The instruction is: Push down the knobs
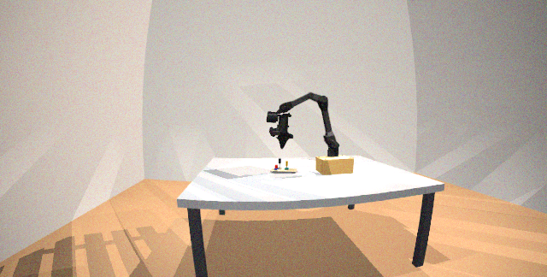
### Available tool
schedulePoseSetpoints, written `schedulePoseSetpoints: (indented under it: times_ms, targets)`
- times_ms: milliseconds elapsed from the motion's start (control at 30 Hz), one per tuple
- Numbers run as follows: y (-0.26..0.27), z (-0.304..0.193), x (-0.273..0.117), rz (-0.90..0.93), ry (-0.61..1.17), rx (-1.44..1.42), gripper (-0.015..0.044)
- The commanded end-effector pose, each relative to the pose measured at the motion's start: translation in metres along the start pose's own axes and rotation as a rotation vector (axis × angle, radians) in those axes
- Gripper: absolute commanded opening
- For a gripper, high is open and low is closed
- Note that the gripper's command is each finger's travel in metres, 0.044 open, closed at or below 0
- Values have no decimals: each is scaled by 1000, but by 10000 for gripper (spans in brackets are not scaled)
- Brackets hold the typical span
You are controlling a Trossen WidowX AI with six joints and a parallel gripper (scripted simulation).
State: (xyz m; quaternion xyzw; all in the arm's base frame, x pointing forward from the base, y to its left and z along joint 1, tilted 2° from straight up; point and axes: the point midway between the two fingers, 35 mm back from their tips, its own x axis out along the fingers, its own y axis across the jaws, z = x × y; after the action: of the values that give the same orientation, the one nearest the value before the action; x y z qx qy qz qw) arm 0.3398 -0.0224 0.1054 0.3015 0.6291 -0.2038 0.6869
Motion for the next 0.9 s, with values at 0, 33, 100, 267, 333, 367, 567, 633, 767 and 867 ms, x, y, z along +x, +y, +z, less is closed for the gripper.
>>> schedulePoseSetpoints:
  times_ms: [0,33,100,267,333,367,567,633,767,867]
  targets:
    - [-23,-11,18,-105,-19,98,0]
    - [-28,-14,22,-128,-23,118,0]
    - [-35,-17,26,-157,-30,144,0]
    - [-36,-17,27,-160,-31,147,0]
    - [-36,-17,29,-160,-31,147,0]
    - [-37,-17,37,-160,-31,147,0]
    - [-39,-17,47,-160,-31,147,0]
    - [-39,-17,47,-160,-31,147,0]
    - [-39,-17,47,-160,-31,147,0]
    - [-39,-17,48,-160,-31,147,0]
